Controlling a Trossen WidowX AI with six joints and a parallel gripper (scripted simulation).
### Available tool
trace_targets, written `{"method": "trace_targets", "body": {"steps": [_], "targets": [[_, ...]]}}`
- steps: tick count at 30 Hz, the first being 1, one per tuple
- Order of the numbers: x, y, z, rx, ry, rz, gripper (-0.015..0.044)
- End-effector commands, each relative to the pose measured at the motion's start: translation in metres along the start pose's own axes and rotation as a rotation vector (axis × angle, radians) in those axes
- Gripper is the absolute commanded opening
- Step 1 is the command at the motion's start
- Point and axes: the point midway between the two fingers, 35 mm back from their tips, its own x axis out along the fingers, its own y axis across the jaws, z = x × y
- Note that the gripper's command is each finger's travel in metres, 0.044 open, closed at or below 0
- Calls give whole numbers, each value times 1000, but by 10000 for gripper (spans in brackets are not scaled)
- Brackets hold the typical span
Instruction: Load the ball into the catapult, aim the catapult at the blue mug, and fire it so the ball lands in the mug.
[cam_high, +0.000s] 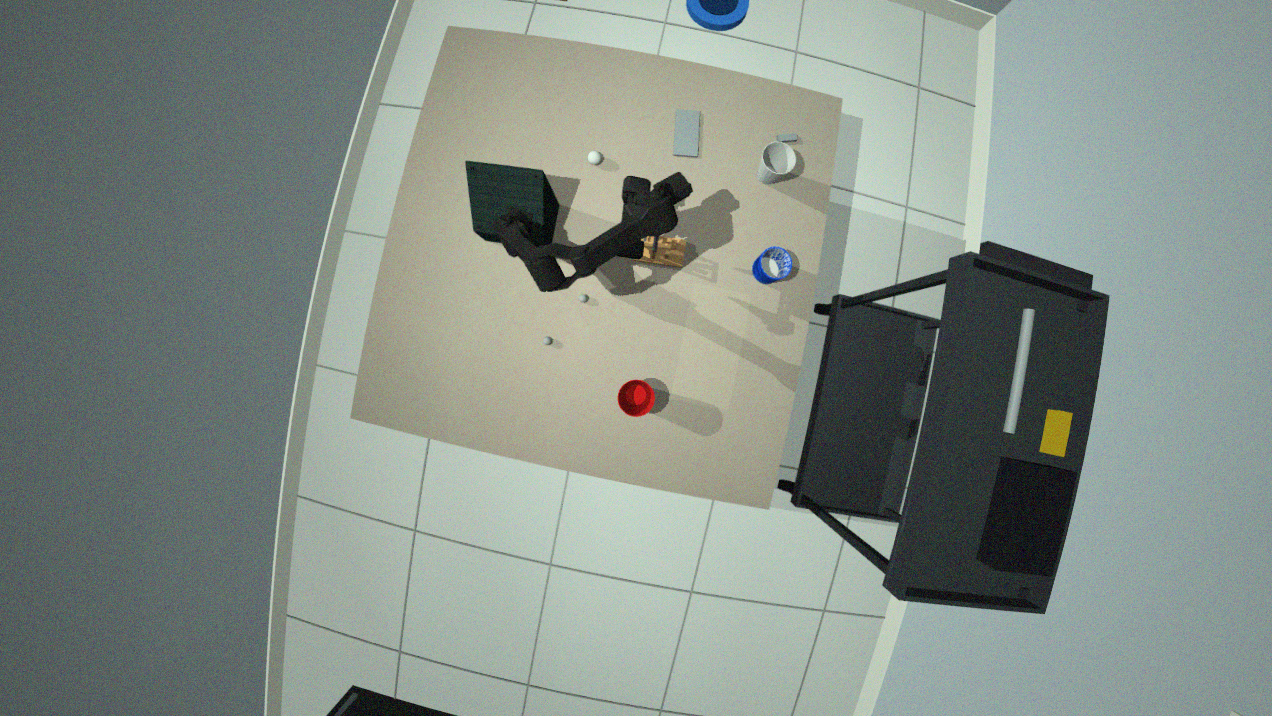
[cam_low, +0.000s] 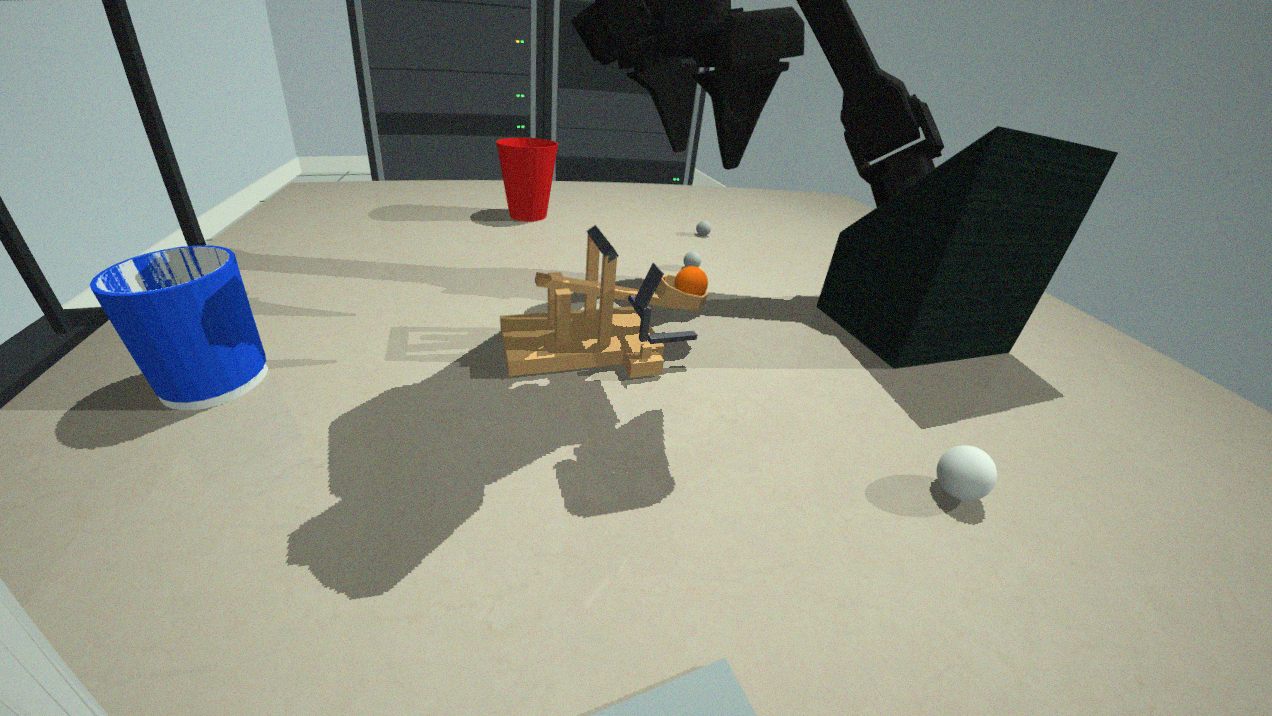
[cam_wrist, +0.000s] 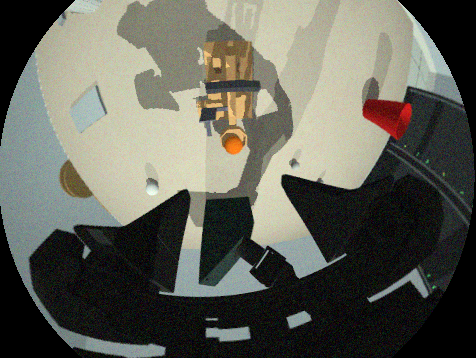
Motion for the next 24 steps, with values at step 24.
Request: {"method": "trace_targets", "body": {"steps": [24], "targets": [[-105, 11, 220, -138, -753, 116, 440]]}}
